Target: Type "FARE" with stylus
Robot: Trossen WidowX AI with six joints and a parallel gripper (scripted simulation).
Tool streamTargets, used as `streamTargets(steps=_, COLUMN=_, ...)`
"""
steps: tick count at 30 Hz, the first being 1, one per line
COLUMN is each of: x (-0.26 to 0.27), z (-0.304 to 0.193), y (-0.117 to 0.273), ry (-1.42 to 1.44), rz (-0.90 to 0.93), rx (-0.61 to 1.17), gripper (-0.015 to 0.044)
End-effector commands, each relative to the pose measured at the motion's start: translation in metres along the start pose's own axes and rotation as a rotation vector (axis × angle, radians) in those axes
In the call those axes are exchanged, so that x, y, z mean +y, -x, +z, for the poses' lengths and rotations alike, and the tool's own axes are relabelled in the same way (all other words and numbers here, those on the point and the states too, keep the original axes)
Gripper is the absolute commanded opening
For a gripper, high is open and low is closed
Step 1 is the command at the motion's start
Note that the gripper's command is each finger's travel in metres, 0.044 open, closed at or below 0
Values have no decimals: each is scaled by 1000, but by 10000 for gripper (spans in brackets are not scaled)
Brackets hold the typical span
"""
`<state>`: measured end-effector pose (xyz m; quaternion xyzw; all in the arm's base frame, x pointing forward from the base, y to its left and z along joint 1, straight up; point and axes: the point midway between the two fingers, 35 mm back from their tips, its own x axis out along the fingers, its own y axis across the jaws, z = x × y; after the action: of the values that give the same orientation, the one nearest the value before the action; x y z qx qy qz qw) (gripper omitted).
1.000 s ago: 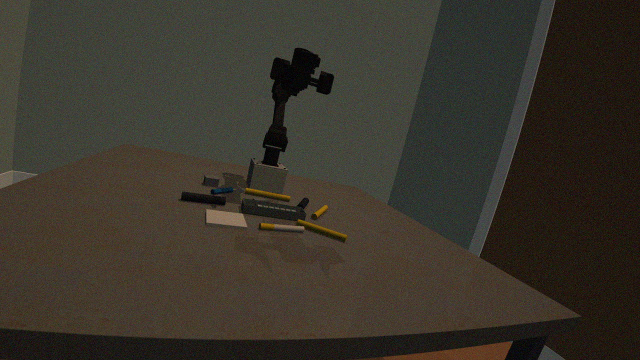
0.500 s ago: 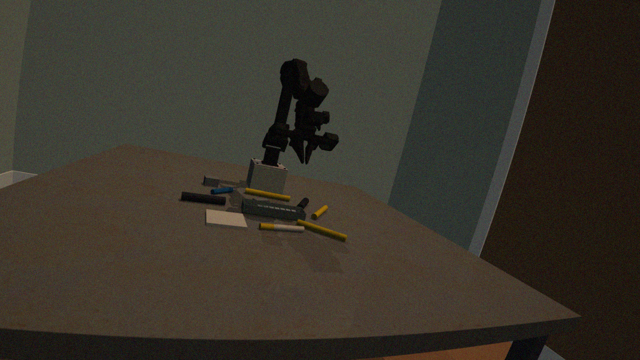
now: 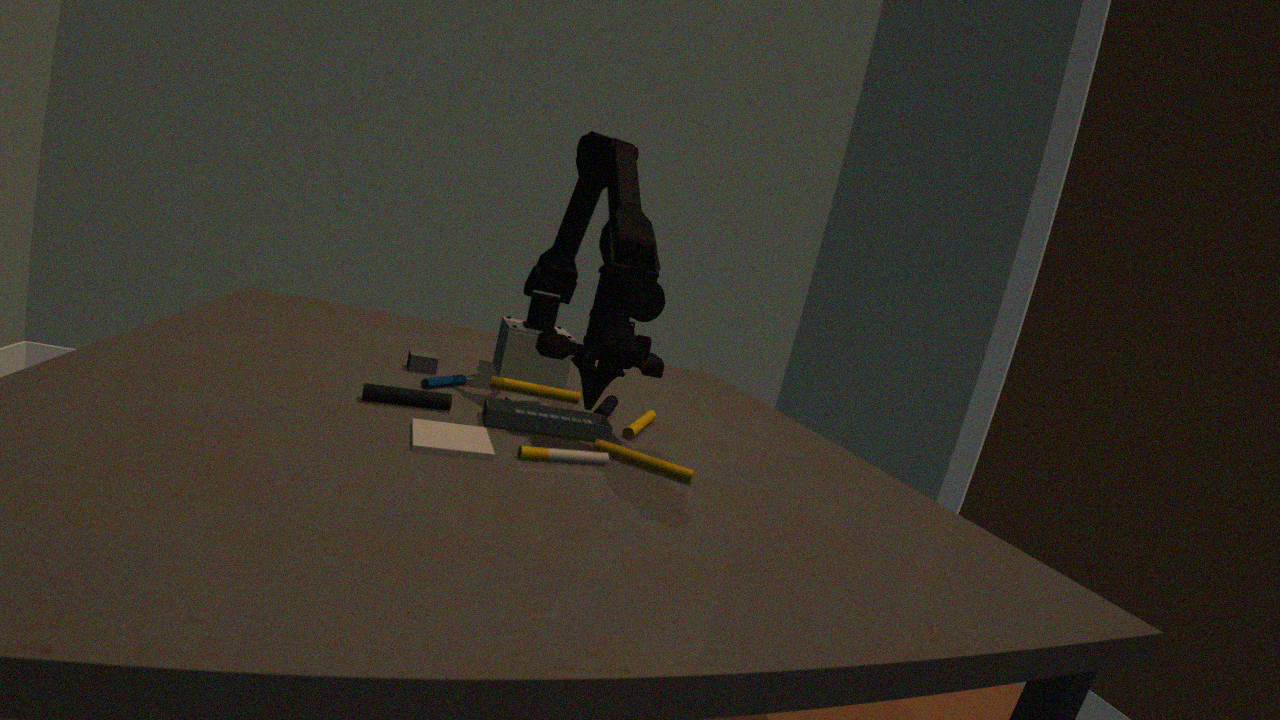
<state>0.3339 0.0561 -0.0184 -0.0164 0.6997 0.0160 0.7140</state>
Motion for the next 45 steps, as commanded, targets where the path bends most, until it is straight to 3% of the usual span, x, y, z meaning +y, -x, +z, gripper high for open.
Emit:
streamTargets(steps=1, x=1, z=4, y=2, ry=-5, rz=5, rx=-6, gripper=0)
streamTargets(steps=8, x=-1, z=4, y=2, ry=-5, rz=4, rx=-6, gripper=0)
streamTargets(steps=13, x=-56, z=4, y=2, ry=-5, rz=0, rx=-6, gripper=0)
streamTargets(steps=23, x=-61, z=4, y=2, ry=-5, rz=0, rx=-6, gripper=0)
streamTargets(steps=29, x=-119, z=3, y=2, ry=-5, rz=-5, rx=-6, gripper=0)
streamTargets(steps=45, x=-94, z=-25, y=2, ry=-5, rz=-3, rx=-4, gripper=0)
